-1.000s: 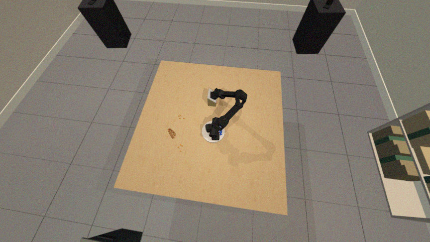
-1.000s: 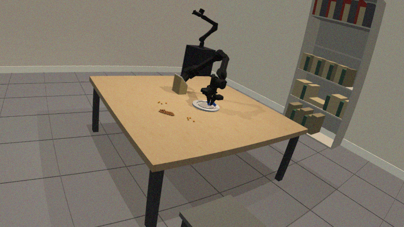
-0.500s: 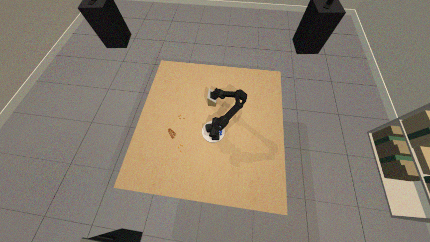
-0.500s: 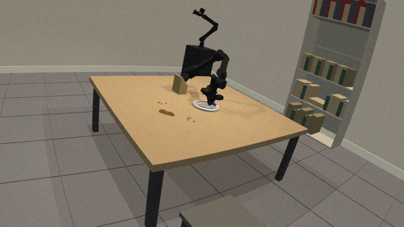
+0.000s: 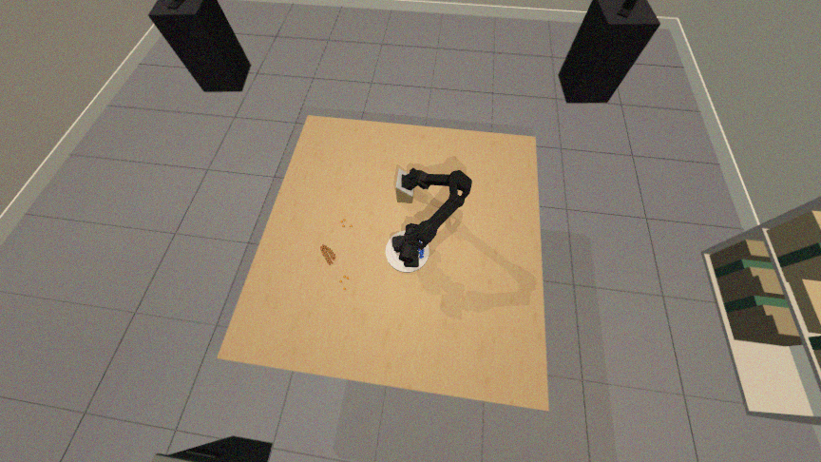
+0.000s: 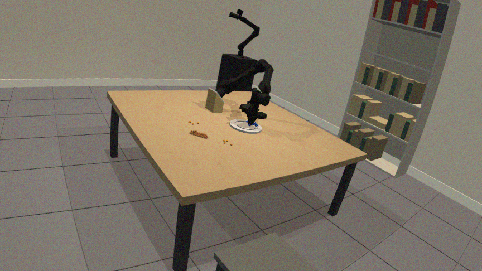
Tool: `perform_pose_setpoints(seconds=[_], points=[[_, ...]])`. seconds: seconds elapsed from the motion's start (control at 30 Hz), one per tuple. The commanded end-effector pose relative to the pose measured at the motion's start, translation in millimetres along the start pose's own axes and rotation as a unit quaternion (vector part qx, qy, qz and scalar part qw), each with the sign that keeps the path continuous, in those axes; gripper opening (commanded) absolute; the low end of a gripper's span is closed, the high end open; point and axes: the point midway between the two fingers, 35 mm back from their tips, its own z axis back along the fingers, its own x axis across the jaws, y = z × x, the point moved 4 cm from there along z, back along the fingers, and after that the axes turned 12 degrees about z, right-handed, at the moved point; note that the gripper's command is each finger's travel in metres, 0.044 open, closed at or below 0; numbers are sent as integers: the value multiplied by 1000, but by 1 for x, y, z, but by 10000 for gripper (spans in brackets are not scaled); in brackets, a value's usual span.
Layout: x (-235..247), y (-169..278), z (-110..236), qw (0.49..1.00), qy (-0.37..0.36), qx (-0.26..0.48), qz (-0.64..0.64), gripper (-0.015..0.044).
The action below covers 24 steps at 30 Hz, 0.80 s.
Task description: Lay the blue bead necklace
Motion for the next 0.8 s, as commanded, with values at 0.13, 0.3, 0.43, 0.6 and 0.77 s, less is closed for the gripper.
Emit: perform_pose_setpoints(seconds=[0.13,0.3,0.43,0.6,0.77], points=[[21,-3,2,1000,-3,0,3,0],[21,-3,2,1000,-3,0,3,0],[21,-3,-1,1000,-3,0,3,0],[21,-3,0,1000,-3,-1,4,79],[21,-3,0,1000,-3,-1,4,210]])
